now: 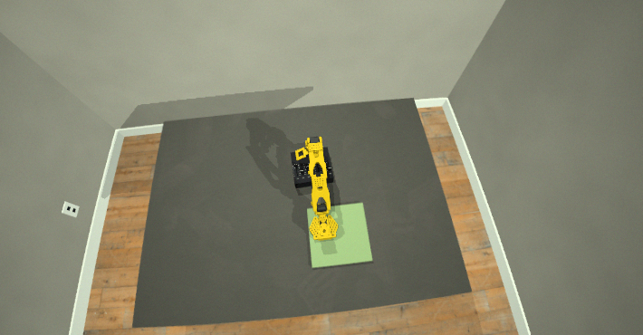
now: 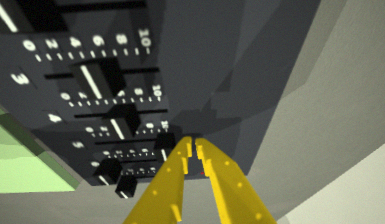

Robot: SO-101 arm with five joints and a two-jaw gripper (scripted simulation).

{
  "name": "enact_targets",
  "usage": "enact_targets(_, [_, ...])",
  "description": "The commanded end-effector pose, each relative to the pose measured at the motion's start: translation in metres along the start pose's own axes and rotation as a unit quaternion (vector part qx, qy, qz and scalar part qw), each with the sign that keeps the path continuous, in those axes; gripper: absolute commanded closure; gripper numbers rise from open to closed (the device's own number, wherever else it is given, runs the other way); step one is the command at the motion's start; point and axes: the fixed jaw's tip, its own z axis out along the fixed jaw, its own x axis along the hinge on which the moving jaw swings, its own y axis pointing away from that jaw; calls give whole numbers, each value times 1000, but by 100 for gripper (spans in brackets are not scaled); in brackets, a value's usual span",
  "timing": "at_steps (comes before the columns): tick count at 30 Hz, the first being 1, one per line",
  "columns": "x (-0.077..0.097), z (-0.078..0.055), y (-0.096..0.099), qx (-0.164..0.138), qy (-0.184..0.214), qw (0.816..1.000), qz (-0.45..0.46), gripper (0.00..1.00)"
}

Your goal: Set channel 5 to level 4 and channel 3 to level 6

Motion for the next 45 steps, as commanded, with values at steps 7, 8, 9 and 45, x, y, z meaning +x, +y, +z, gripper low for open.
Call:
enact_targets(7, [-1, -1, 5, -10, -1, 1000, 0, 100])
enact_targets(8, [-2, -1, 5, -10, -1, 1000, 0, 100])
enact_targets(9, [-2, -1, 5, -11, -1, 1000, 0, 100])
enact_targets(45, [-2, -4, 11, -20, -2, 1000, 0, 100])
